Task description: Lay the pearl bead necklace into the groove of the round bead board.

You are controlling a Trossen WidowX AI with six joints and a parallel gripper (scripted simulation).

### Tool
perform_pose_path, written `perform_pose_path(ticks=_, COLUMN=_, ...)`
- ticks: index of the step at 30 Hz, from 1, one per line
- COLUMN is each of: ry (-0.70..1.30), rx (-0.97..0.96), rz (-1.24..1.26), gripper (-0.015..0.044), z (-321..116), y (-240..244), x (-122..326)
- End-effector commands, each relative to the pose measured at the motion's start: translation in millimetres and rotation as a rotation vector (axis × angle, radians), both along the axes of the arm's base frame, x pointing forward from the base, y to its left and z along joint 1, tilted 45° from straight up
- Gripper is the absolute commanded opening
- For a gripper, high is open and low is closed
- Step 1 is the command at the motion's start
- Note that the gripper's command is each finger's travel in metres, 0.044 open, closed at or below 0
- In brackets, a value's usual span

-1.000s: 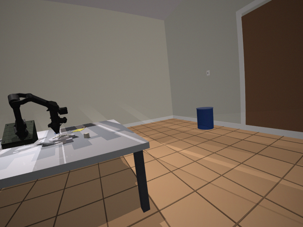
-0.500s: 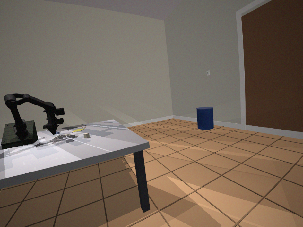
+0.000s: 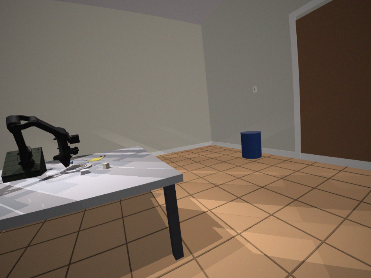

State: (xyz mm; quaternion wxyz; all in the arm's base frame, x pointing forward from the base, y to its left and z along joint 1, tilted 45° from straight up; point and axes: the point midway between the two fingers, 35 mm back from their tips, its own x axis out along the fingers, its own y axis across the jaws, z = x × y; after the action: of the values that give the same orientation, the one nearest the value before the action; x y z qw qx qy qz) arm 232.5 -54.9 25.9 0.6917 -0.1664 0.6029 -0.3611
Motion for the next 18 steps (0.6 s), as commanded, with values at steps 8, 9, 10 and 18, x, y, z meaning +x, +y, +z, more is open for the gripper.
perform_pose_path(ticks=8, ry=0.005, rx=-0.007, rz=0.005, gripper=0.012, z=-9.4, y=-10.3, x=-1.1)
perform_pose_path(ticks=9, ry=0.0, rx=-0.001, rz=-0.001, gripper=0.0094, z=-7.7, y=-8.7, x=-1.0)
perform_pose_path(ticks=10, ry=0.0, rx=-0.001, rz=-0.001, gripper=0.0067, z=-7.7, y=-8.7, x=-1.0)
perform_pose_path(ticks=18, ry=0.0, rx=-0.001, rz=-0.001, gripper=0.0, z=-7.7, y=-8.7, x=-1.0)
